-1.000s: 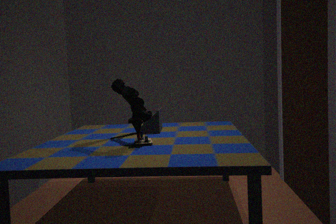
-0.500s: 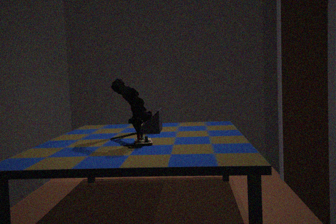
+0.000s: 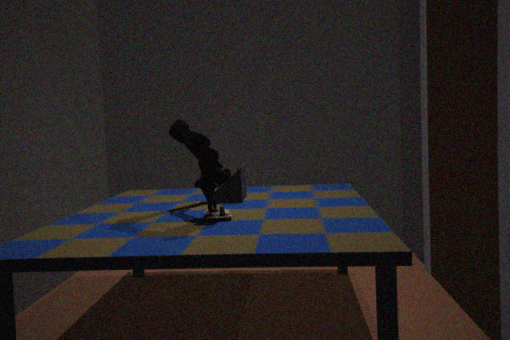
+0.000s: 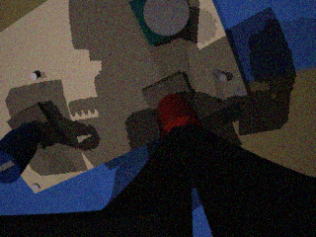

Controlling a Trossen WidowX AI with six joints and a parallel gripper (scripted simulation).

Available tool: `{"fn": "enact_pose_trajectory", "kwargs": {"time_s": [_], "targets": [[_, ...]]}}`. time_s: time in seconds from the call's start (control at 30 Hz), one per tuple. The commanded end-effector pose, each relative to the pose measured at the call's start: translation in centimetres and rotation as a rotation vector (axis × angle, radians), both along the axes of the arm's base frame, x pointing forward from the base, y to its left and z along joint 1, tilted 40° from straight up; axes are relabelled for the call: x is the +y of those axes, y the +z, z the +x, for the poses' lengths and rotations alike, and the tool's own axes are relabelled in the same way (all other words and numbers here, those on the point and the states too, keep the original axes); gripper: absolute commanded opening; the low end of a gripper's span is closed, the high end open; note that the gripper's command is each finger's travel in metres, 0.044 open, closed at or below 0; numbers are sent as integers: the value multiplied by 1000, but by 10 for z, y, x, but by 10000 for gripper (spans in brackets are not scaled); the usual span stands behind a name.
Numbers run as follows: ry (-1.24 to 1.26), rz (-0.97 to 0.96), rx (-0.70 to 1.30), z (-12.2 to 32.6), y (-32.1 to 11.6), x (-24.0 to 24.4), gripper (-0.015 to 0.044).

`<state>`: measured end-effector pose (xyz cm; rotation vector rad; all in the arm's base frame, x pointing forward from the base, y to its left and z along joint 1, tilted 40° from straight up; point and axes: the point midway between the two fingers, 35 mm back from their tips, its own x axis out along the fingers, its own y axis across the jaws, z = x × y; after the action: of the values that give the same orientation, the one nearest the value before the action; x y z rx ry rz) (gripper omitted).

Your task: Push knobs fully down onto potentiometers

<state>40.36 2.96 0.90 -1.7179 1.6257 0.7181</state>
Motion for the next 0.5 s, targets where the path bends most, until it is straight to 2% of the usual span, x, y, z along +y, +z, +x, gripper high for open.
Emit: {"fn": "enact_pose_trajectory", "kwargs": {"time_s": [0.0,0.47], "targets": [[-38,-7,6,3,-16,-18,0],[-38,-7,6,3,-17,-18,0]]}}
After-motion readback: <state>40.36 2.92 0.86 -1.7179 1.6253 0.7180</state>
